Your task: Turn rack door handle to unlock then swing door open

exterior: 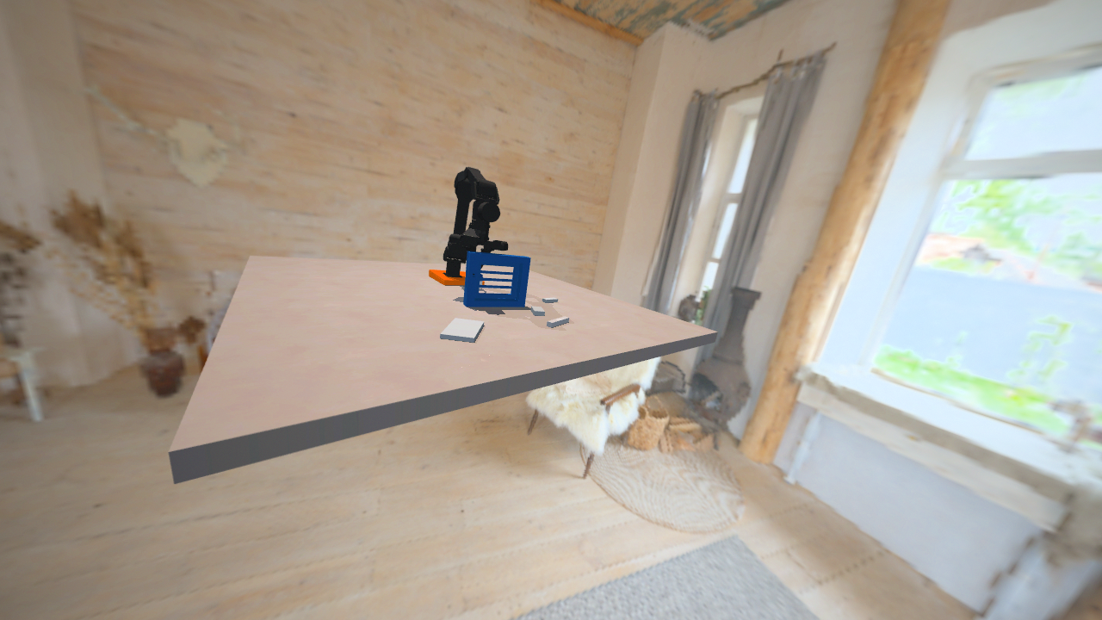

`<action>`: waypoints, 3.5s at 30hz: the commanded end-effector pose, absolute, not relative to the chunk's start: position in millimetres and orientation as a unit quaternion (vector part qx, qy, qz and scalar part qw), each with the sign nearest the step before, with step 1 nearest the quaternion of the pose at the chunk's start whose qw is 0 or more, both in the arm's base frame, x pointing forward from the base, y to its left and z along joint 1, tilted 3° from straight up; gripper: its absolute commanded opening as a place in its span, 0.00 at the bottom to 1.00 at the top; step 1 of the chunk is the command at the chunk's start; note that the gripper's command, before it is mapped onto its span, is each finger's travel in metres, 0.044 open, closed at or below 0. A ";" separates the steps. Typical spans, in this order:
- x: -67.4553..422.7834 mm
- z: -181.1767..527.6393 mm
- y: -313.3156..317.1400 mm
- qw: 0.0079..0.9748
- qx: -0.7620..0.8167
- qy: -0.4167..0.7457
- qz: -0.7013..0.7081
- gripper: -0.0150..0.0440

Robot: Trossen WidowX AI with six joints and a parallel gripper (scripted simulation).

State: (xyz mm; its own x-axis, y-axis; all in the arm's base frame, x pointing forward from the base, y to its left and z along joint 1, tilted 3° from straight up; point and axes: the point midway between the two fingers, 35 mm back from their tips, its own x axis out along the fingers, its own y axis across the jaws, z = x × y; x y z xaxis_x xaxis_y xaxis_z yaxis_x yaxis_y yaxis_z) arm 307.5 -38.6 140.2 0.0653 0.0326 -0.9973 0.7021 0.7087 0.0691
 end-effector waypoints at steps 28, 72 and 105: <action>307.4 140.0 -38.5 0.370 0.629 0.366 -0.577 0.28; 306.9 140.1 -39.0 0.701 0.205 0.662 -0.170 0.74; 307.2 140.1 -38.6 0.629 -0.371 0.576 0.367 0.74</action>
